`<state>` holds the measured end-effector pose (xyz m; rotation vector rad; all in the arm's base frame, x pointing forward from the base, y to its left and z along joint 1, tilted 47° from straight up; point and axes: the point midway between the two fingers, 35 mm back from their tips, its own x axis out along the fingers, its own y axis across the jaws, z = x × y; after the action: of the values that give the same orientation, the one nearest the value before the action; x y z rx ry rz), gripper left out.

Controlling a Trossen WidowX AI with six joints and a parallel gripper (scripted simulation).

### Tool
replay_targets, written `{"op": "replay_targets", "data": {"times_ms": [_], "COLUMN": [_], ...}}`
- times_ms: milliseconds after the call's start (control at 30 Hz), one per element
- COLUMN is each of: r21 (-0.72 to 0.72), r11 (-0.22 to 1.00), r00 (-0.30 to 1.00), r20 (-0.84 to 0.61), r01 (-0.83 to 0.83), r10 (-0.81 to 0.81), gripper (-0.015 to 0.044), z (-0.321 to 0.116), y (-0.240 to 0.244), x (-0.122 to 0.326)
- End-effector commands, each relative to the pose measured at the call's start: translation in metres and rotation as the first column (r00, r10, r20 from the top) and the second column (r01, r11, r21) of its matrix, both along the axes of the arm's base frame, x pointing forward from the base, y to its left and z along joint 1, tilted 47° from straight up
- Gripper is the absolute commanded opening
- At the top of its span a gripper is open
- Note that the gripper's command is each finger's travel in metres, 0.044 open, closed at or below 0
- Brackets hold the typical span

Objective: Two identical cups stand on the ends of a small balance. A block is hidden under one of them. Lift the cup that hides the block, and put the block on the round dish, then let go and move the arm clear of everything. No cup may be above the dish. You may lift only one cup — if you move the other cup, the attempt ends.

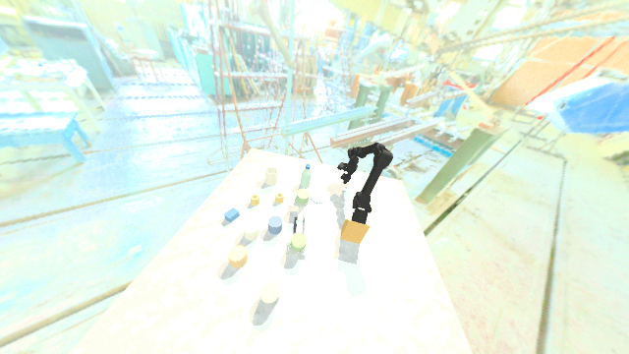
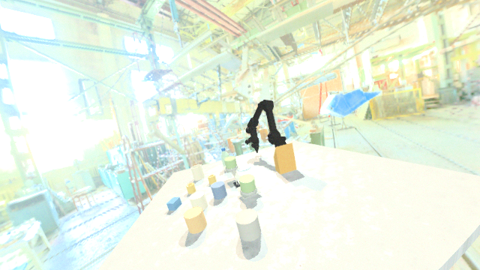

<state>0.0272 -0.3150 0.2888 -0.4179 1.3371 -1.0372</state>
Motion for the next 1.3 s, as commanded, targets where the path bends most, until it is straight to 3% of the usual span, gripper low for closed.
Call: {"op": "replay_targets", "data": {"times_ms": [0,367,633,933,1267], "r21": [0.057,0.191,0.24,0.223,0.124], "r11": [0.997,0.959,0.919,0.87,0.777], "r00": [0.998,0.973,0.949,0.898,0.787], "r20": [0.048,0.132,0.123,0.097,0.097], "r01": [-0.049,-0.21,-0.314,-0.44,-0.617], "r10": [0.046,0.187,0.292,0.43,0.61], "gripper": [0.044,0.044,0.044,0.044,0.044], "z": [-0.023,-0.083,-0.121,-0.155,-0.181], "y": [0.011,0.08,0.153,0.242,0.328], "x": [0.036,0.144,0.194,0.213,0.198]}}
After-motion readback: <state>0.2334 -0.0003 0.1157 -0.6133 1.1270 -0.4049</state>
